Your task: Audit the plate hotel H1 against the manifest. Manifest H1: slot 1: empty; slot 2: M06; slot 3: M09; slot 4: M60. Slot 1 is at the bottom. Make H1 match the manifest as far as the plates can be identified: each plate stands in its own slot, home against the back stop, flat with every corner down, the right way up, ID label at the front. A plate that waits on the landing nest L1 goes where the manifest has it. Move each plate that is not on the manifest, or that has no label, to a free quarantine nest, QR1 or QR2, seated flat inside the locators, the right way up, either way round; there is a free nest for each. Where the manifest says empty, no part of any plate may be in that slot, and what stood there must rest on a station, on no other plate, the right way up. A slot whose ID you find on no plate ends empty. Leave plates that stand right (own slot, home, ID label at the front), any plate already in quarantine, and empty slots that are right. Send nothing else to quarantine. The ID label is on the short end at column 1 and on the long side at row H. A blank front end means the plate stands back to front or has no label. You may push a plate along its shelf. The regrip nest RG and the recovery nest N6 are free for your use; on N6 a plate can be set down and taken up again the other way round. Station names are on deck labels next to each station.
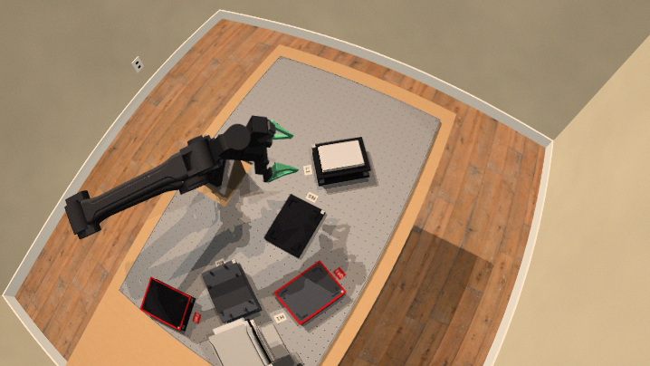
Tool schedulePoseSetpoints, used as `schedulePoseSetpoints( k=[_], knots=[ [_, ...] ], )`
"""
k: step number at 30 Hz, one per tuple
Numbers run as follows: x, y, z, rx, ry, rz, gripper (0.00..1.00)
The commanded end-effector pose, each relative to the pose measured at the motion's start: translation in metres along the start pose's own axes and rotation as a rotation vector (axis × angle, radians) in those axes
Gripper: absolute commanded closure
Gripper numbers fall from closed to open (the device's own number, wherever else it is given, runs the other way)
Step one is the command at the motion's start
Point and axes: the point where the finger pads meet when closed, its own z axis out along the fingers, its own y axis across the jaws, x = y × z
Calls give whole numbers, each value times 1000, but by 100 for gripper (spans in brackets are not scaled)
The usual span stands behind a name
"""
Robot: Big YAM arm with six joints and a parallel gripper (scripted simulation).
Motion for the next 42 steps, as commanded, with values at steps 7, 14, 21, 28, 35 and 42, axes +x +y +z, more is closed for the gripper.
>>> schedulePoseSetpoints(
  k=[7,14,21,28,35,42],
  knots=[
    [-33,-45,-9,35,-57,-3,0],
    [-2,-53,-11,128,-25,66,0],
    [5,-67,-18,197,-19,105,0],
    [8,-88,-28,301,-28,168,0],
    [13,-106,-36,387,-29,219,0],
    [14,-126,-47,476,-37,273,0]
  ],
)
